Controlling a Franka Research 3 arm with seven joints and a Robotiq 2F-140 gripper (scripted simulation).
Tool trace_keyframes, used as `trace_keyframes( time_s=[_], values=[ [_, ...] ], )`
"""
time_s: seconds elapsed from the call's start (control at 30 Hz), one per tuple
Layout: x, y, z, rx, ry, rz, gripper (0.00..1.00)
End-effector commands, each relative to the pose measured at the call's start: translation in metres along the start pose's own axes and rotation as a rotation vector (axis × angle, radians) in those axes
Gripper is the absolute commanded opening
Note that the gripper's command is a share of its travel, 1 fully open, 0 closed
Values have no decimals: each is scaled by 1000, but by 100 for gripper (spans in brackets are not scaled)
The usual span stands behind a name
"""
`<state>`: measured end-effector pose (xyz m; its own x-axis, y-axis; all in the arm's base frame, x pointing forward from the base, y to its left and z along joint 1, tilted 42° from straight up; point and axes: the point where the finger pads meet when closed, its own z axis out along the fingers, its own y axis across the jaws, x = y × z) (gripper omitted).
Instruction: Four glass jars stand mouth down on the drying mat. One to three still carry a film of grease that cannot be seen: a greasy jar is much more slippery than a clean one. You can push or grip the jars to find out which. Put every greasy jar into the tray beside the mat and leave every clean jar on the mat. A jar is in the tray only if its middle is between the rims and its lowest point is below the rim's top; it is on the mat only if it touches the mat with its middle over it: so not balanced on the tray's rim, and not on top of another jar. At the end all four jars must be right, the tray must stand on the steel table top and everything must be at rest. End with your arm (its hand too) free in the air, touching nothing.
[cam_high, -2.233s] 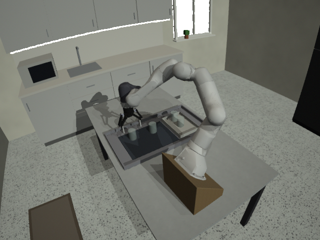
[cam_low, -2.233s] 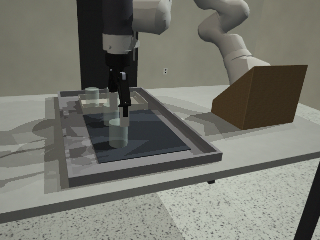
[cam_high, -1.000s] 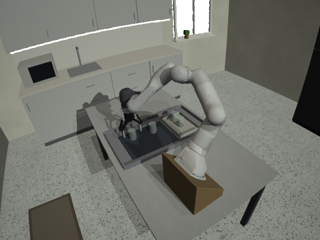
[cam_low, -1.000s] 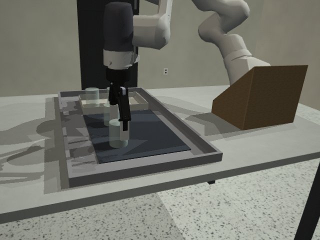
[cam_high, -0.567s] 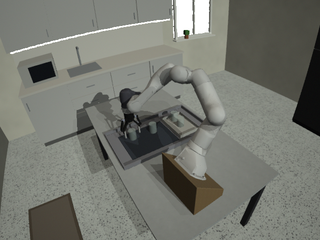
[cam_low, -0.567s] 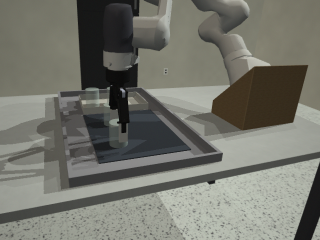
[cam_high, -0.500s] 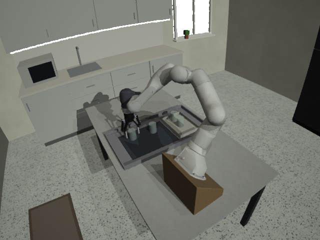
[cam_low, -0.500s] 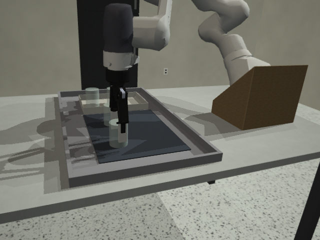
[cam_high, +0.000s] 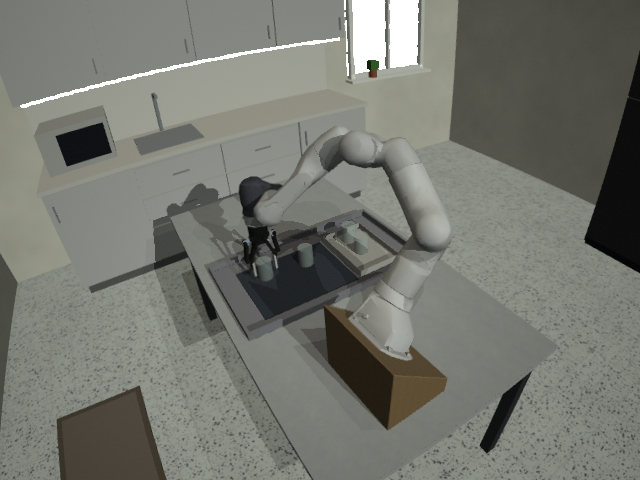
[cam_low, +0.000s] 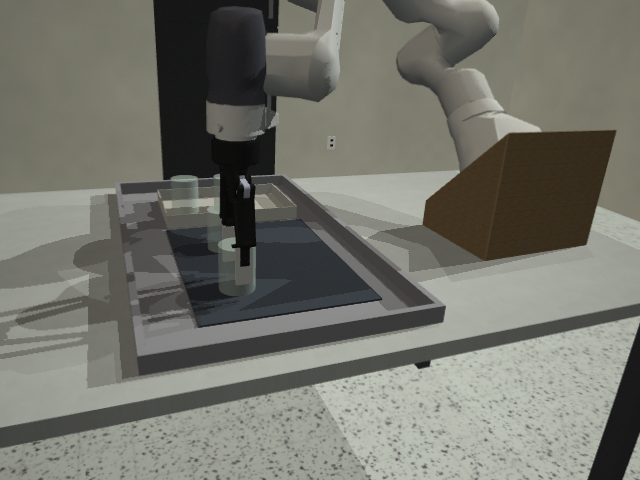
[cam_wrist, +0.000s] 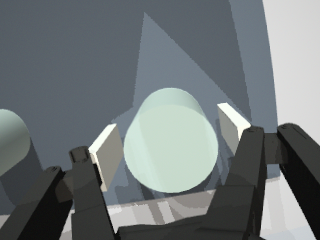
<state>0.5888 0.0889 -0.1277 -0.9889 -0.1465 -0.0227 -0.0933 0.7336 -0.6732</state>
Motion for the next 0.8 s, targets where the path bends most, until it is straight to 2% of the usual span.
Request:
trace_keyframes(
  time_s=[0.0, 0.77],
  values=[
    [-2, 0, 0, -1, -4, 4, 57],
    [-2, 0, 0, -1, -4, 4, 54]
  ],
)
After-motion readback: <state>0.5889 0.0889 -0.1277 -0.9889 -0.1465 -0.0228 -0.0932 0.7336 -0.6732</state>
